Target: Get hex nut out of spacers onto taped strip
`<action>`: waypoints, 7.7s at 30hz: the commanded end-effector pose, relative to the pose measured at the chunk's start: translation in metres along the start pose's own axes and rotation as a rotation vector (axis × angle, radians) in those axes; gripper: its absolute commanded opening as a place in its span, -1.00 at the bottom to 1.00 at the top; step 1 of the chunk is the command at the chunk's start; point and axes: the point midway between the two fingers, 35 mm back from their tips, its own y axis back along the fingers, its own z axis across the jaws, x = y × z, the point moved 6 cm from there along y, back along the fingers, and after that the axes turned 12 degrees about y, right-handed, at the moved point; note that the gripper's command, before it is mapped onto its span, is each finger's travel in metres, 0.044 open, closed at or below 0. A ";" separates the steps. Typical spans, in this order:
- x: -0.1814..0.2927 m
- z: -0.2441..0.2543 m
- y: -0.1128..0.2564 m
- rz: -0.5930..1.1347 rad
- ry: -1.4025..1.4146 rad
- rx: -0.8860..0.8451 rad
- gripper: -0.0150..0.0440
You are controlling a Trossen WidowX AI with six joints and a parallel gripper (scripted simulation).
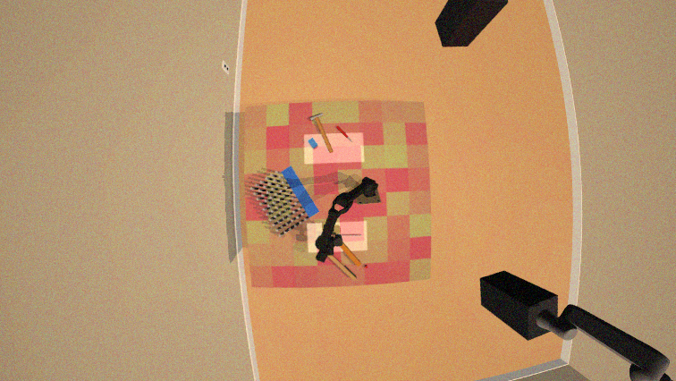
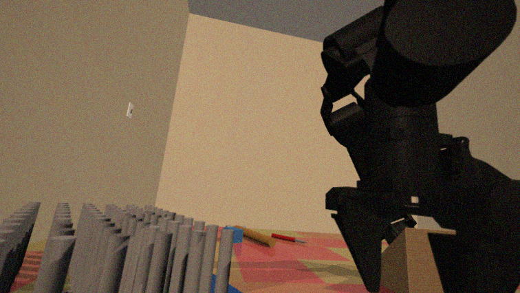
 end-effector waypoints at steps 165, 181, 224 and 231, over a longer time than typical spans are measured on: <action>0.022 0.169 0.119 -0.044 -0.899 0.218 -0.49; 0.003 0.246 0.128 0.073 -1.426 0.216 -0.49; -0.071 0.374 0.115 0.362 -2.488 0.382 -0.49; -0.065 0.372 0.090 0.340 -2.490 0.380 -0.49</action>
